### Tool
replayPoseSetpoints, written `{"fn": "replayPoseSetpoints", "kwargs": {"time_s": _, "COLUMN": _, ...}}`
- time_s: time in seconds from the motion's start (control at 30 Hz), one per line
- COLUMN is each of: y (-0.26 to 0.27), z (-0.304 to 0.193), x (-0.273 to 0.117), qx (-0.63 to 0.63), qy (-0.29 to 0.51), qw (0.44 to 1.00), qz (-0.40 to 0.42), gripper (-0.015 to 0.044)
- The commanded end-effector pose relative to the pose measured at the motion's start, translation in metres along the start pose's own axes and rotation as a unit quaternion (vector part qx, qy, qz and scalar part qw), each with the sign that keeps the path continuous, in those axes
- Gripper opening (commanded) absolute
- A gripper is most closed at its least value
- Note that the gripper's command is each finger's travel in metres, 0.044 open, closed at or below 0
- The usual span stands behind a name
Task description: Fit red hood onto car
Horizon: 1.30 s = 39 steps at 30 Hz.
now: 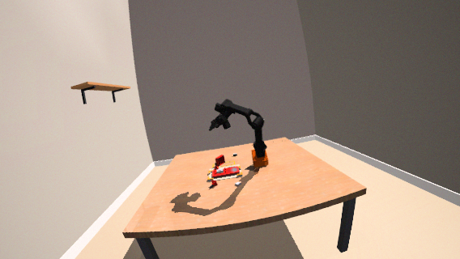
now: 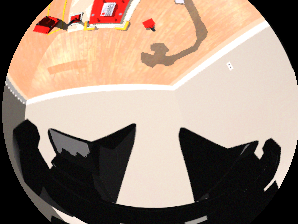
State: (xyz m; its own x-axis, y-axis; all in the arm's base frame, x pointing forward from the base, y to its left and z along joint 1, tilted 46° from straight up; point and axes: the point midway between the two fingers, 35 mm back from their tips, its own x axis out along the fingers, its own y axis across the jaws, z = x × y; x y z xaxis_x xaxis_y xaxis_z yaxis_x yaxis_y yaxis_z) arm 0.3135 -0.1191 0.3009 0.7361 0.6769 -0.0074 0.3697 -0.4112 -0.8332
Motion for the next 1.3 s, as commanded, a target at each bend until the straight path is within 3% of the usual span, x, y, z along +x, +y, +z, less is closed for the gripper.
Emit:
{"fn": "replayPoseSetpoints", "kwargs": {"time_s": 0.0, "y": 0.001, "z": 0.000, "x": 0.000, "qx": -0.006, "qy": -0.001, "qw": 1.000, "qz": 0.001, "gripper": 0.0194}}
{"fn": "replayPoseSetpoints", "kwargs": {"time_s": 0.23, "y": 0.045, "z": 0.003, "x": 0.005, "qx": -0.220, "qy": -0.055, "qw": 0.974, "qz": 0.026, "gripper": 0.0010}}
{"fn": "replayPoseSetpoints", "kwargs": {"time_s": 0.57, "y": 0.114, "z": 0.018, "x": 0.012, "qx": -0.527, "qy": -0.153, "qw": 0.836, "qz": 0.004, "gripper": 0.0000}}
{"fn": "replayPoseSetpoints", "kwargs": {"time_s": 0.87, "y": 0.175, "z": 0.042, "x": 0.016, "qx": -0.743, "qy": -0.225, "qw": 0.625, "qz": -0.081, "gripper": 0.0000}}
{"fn": "replayPoseSetpoints", "kwargs": {"time_s": 1.27, "y": 0.252, "z": 0.085, "x": 0.017, "qx": -0.898, "qy": -0.238, "qw": 0.263, "qz": -0.260, "gripper": 0.0000}}
